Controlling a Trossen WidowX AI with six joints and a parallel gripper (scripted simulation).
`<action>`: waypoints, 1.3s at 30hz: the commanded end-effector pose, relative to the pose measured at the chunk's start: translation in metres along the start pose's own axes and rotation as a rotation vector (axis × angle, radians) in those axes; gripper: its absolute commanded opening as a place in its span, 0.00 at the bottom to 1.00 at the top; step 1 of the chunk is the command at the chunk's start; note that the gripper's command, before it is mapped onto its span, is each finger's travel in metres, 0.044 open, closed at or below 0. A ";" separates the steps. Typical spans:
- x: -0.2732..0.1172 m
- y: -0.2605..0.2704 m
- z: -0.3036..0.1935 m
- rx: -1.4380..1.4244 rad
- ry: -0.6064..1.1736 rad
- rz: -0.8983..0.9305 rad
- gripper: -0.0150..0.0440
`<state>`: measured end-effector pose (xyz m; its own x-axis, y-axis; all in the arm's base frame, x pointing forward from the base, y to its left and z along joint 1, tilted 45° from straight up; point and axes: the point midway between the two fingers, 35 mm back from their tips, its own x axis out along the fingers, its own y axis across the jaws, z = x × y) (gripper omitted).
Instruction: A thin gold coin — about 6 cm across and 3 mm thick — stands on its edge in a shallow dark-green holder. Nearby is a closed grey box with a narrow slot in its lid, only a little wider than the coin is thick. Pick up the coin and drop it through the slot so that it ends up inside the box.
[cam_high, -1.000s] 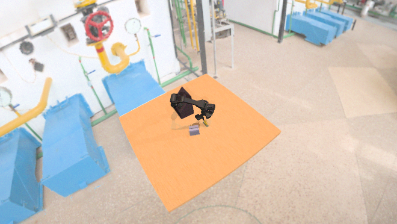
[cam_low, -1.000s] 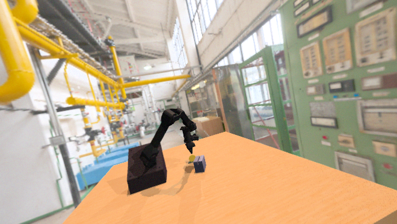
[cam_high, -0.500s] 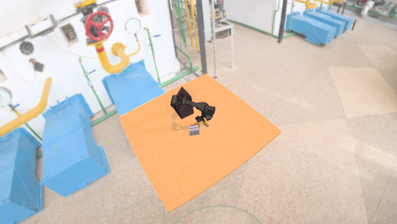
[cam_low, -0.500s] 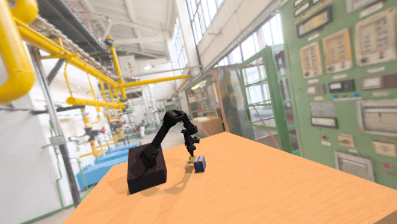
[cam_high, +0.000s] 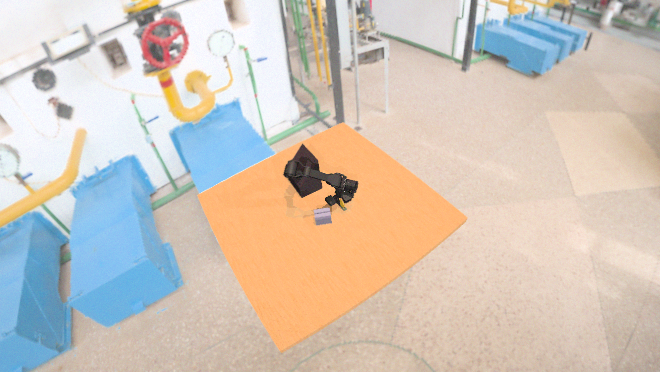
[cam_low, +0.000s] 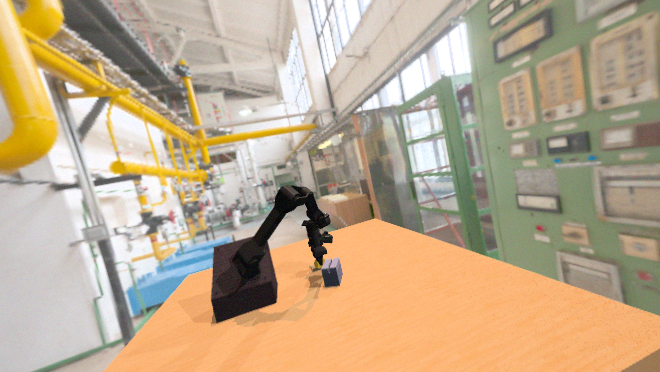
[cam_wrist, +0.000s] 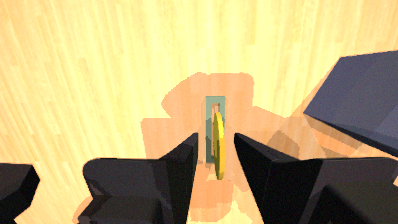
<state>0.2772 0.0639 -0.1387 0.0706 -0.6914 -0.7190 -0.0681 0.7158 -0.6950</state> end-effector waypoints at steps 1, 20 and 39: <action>0.008 0.000 -0.003 -0.009 0.006 -0.008 0.53; 0.012 -0.001 -0.004 -0.009 0.006 -0.008 0.25; -0.031 0.002 0.000 -0.010 0.005 -0.003 0.25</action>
<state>0.2731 0.0795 -0.1249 0.0606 -0.7002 -0.7114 -0.0862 0.7063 -0.7026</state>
